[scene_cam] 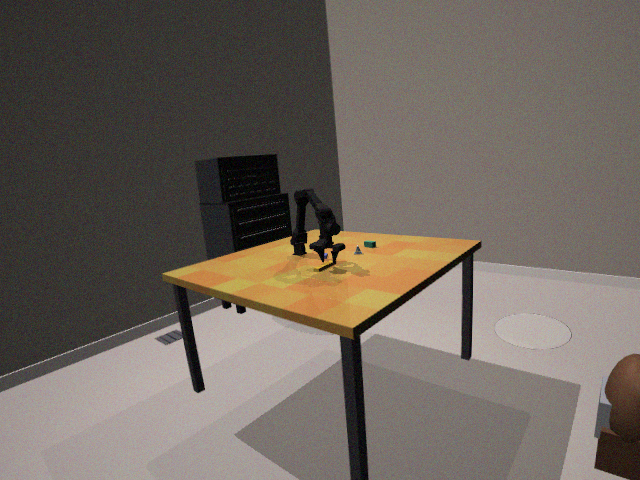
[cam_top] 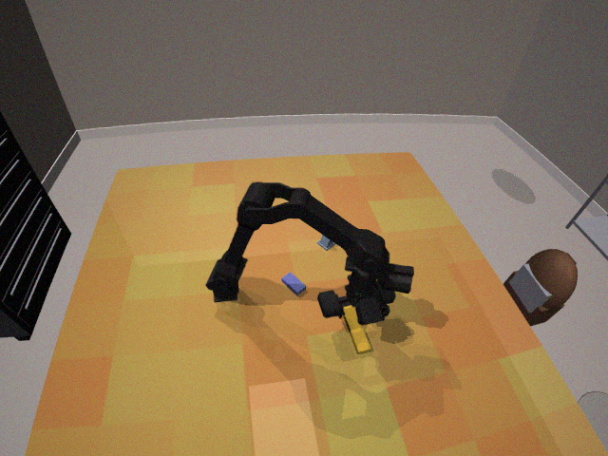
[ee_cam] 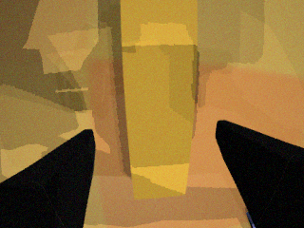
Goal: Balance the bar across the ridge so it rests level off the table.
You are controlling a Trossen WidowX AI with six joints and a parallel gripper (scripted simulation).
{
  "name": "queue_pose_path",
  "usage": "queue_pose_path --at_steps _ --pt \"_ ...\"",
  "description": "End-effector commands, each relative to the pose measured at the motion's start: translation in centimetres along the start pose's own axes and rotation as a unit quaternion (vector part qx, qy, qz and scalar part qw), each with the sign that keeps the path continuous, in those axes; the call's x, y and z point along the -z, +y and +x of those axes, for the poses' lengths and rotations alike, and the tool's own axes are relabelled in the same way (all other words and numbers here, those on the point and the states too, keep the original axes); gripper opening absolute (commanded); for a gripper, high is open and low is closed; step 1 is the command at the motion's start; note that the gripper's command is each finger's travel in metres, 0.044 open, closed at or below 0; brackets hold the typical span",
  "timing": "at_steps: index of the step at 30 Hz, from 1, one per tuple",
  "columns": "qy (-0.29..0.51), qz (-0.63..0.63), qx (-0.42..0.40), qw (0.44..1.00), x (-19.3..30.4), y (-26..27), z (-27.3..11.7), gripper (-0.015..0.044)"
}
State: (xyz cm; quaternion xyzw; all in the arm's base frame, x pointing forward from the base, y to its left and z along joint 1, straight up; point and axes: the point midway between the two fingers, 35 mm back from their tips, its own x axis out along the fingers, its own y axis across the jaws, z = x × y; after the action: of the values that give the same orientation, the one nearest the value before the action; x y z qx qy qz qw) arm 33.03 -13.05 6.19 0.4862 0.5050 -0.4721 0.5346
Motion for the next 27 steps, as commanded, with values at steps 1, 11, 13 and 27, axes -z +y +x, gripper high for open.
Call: queue_pose_path --at_steps 1,11,13,27 --pt "0.0 0.003 0.005 1.0 0.01 -0.17 0.99 0.0315" --pt "0.0 0.003 0.005 1.0 0.01 -0.17 1.02 0.0315" --pt "0.0 0.003 0.005 1.0 0.01 -0.17 1.02 0.0315" --pt "0.002 0.0 0.004 1.0 0.07 -0.16 0.94 0.0118"
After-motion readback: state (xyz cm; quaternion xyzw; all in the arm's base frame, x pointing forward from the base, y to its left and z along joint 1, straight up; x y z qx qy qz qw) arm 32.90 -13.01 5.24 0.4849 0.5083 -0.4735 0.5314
